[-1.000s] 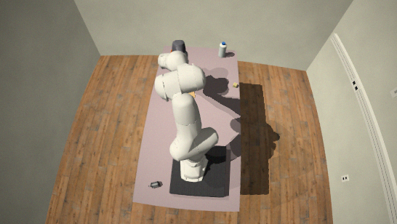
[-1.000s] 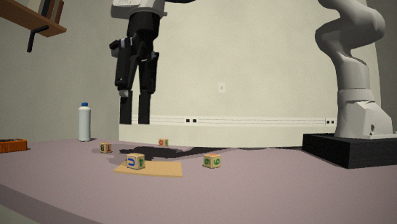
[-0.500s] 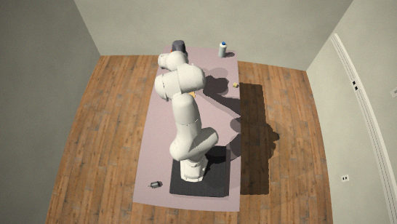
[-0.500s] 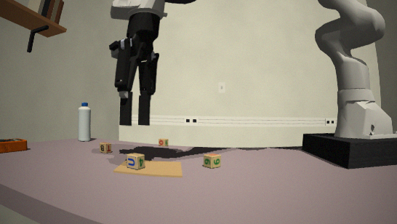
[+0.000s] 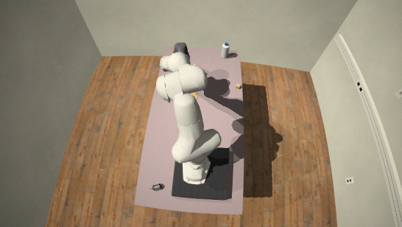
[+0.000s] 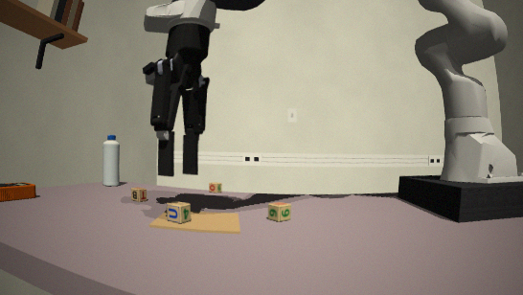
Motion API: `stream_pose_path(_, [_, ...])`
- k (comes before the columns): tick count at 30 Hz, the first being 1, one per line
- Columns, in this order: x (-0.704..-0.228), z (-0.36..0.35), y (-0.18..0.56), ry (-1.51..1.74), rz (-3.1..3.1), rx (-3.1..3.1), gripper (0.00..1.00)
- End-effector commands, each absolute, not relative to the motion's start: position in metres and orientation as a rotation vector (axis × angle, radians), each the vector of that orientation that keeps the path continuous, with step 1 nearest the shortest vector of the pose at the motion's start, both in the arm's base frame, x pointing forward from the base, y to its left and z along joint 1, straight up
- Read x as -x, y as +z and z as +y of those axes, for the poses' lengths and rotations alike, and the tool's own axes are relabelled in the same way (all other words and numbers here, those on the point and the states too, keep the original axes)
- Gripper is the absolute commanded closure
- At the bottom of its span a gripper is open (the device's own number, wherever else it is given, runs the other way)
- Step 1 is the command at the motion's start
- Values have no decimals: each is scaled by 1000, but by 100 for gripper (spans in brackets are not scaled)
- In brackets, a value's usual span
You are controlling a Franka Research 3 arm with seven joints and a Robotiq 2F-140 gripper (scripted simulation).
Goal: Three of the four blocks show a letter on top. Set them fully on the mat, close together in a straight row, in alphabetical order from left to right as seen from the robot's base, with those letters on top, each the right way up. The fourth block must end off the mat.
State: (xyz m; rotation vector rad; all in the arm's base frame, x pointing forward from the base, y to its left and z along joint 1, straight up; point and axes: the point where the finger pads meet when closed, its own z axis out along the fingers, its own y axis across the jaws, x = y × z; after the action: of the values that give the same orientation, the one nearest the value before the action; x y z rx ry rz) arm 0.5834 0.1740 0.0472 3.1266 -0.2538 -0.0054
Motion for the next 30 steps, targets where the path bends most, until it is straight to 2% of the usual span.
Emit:
stream_pose_path(1, [-585,174,42,2,-257,-3131,54])
stream_pose_path(30, [-585,174,13,2,-257,-3131,54])
